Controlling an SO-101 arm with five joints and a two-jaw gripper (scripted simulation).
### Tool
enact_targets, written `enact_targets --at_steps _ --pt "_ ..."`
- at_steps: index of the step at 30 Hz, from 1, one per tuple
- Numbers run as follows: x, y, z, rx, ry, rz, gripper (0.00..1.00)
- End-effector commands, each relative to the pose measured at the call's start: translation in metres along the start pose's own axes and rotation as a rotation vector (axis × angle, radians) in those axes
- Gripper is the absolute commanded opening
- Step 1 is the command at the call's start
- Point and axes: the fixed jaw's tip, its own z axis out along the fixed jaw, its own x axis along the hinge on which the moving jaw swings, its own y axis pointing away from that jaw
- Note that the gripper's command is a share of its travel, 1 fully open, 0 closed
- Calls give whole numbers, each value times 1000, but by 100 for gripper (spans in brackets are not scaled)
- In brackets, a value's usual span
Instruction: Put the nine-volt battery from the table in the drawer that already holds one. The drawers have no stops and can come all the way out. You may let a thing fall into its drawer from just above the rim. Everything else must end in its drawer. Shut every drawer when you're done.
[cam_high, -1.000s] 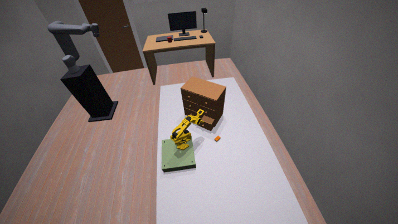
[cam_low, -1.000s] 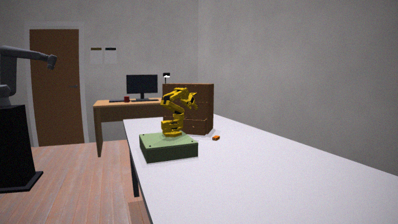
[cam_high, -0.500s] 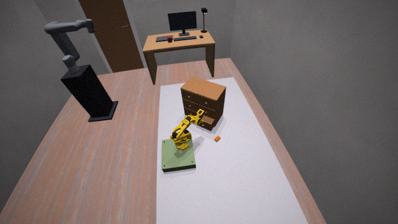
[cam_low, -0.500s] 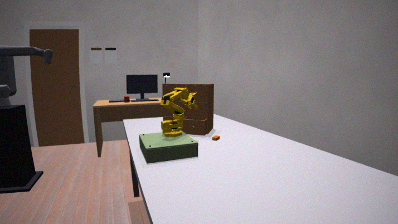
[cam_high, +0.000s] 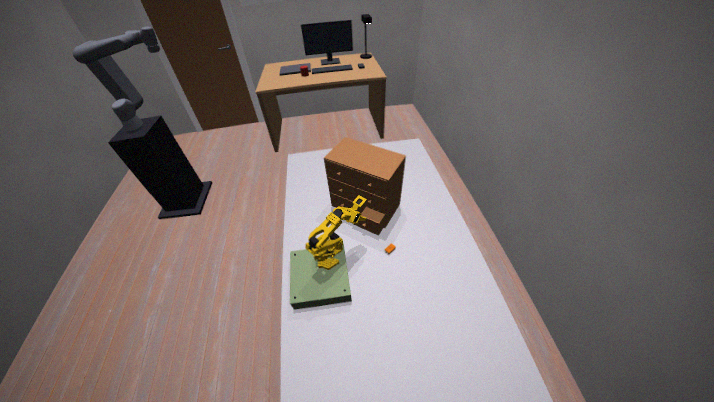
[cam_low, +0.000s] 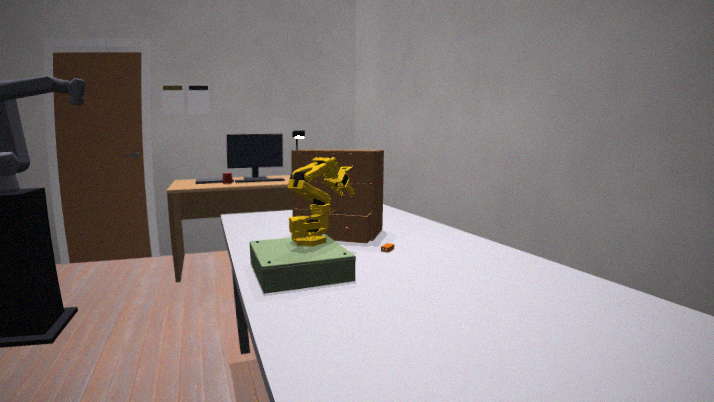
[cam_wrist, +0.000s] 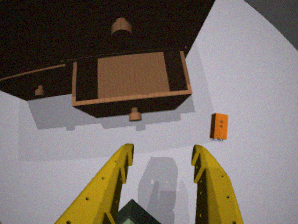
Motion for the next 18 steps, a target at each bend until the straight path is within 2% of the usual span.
enact_targets --at_steps 1,18 --pt "-4 2 -1 -7 -15 3 21" --pt "-7 3 -2 -11 -15 -1 21"
